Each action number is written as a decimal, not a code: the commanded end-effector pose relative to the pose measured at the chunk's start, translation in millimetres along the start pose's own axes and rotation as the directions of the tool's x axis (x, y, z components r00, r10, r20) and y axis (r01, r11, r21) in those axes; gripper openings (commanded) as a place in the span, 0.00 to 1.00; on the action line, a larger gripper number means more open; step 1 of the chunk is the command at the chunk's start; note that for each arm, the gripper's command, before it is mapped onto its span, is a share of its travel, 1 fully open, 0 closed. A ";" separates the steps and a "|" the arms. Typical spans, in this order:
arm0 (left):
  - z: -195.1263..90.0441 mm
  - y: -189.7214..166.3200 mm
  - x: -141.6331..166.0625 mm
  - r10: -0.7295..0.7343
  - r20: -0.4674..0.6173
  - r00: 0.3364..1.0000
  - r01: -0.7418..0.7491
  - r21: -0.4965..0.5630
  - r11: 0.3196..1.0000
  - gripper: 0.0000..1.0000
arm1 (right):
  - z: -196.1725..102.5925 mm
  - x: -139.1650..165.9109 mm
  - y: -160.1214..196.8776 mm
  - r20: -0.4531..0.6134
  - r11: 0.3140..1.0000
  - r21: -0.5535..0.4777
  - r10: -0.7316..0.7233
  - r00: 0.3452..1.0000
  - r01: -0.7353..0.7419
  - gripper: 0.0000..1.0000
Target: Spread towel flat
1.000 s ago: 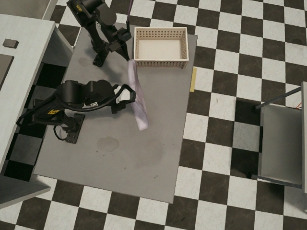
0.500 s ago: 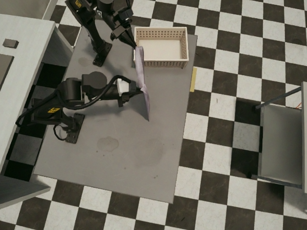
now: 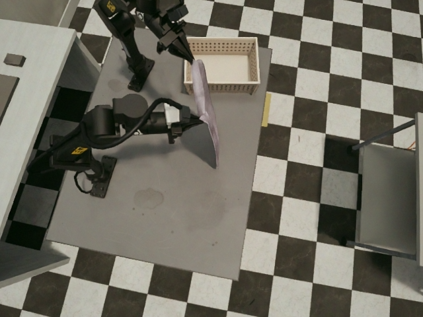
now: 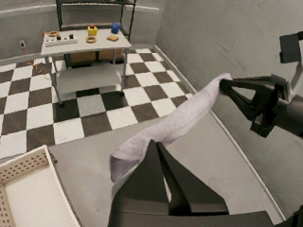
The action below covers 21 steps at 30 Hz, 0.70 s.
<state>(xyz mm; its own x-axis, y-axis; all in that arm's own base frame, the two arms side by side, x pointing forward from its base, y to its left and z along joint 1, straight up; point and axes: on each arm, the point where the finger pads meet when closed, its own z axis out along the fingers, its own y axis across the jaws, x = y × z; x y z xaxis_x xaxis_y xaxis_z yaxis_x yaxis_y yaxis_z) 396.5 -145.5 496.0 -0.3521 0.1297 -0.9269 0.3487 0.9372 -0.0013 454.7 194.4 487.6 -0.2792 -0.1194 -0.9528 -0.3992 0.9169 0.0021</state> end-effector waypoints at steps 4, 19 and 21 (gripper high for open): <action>-12.5 6.8 -8.7 -0.009 0.028 1.000 0.010 -0.025 1.000 0.00 | -11.6 -17.9 -0.9 0.052 1.000 0.014 0.002 0.999 -0.003 0.00; -0.5 10.9 -10.7 -0.012 0.032 0.999 0.013 -0.033 0.999 0.00 | -3.5 -20.8 -4.9 0.069 1.000 0.022 0.004 0.998 -0.005 0.00; -0.4 10.9 -9.8 -0.012 0.029 1.000 0.013 -0.033 0.999 0.00 | -3.5 -20.8 -4.9 0.069 1.000 0.022 0.004 0.998 -0.005 0.00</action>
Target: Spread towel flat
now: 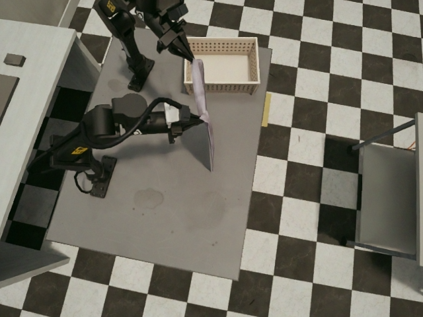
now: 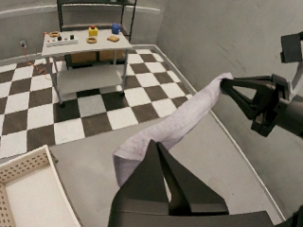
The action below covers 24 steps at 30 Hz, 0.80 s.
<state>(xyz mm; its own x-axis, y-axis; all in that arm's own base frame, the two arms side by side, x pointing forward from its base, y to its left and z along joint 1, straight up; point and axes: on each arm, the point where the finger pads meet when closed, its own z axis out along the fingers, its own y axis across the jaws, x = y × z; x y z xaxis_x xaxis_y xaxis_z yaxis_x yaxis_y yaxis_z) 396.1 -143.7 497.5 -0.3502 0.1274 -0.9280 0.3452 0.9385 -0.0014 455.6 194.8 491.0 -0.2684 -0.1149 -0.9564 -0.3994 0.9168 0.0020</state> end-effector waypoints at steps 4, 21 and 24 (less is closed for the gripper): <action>21.4 27.9 -19.7 -0.022 0.058 0.998 0.026 -0.067 0.997 0.00 | 23.1 -25.7 -15.6 0.108 0.999 0.041 0.008 0.994 -0.012 0.00; 68.3 67.1 -39.3 -0.031 0.156 0.987 0.052 -0.133 0.990 0.00 | 75.0 -43.9 -28.9 0.457 0.998 0.056 -0.008 0.889 -0.020 0.00; 55.4 65.8 -46.5 -0.028 0.179 0.983 0.053 -0.133 0.990 0.00 | 76.4 -42.8 -28.7 0.461 0.998 0.057 -0.009 0.887 -0.020 0.00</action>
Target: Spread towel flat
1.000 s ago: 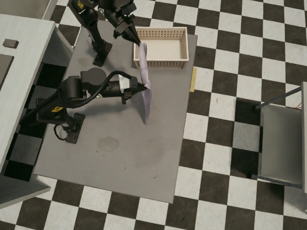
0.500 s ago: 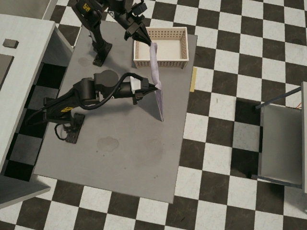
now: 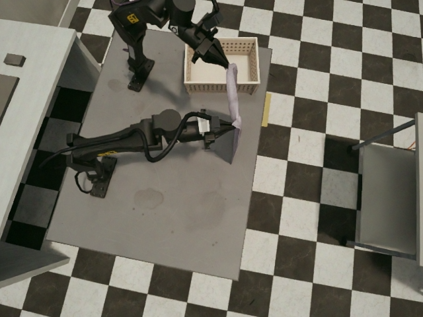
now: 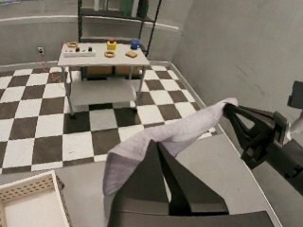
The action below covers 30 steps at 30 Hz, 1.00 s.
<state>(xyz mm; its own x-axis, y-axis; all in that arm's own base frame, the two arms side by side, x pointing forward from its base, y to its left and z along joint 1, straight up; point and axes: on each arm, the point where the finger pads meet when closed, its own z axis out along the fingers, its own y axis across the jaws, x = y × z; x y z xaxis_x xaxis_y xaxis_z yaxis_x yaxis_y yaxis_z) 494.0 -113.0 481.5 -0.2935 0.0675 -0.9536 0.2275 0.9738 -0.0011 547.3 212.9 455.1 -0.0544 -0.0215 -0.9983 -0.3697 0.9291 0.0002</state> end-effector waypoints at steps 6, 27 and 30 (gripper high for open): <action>-23.0 4.7 -28.9 -0.004 0.085 0.996 0.005 -0.019 1.000 0.00 | -6.6 -61.9 -8.9 0.259 1.000 0.028 -0.002 0.966 -0.005 0.00; 13.2 34.5 -51.0 -0.008 0.198 0.980 0.022 -0.071 0.997 0.00 | 48.6 -56.6 -21.5 0.563 0.999 0.045 -0.018 0.826 -0.008 0.00; 22.7 34.9 -40.0 -0.010 0.162 0.987 0.022 -0.071 0.997 0.00 | 52.2 -51.2 -21.7 0.541 0.999 0.045 -0.017 0.841 -0.008 0.00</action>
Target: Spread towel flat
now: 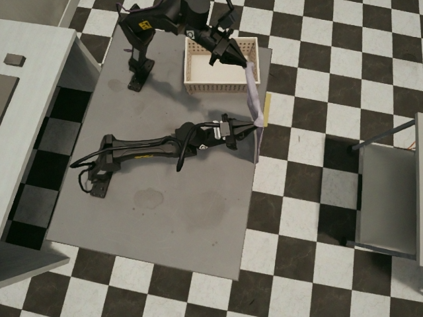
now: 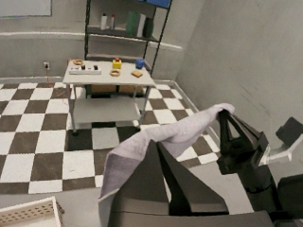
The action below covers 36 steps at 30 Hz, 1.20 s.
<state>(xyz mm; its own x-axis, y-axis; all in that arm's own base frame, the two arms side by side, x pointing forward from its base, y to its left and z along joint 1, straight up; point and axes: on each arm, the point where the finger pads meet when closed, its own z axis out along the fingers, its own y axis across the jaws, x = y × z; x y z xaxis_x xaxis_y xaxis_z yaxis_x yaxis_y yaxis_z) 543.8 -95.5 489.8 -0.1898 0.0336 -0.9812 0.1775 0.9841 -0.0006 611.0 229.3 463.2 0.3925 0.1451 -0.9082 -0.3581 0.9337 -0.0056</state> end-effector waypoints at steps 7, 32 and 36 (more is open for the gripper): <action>-11.1 7.0 -6.6 -0.003 0.045 0.999 0.004 -0.023 1.000 0.00 | 0.3 -57.0 -13.4 0.080 0.999 0.034 -0.006 0.997 0.004 0.00; -11.4 7.0 10.0 -0.003 0.083 0.997 0.005 -0.023 1.000 0.00 | -15.3 -8.9 -13.2 -0.074 0.999 0.034 -0.003 0.997 0.005 0.00; -11.1 7.1 12.2 -0.003 0.075 0.997 0.005 -0.023 1.000 0.00 | -15.3 -8.9 -13.2 -0.074 0.999 0.034 -0.003 0.997 0.005 0.00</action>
<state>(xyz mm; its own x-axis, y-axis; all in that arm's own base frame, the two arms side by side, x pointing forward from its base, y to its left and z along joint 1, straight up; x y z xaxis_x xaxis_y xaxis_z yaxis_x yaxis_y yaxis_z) 543.9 -95.1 449.6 -0.1809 0.0320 -0.9830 0.1754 0.9845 -0.0002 605.8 224.4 450.3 0.3090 0.1136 -0.9443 -0.3491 0.9371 -0.0015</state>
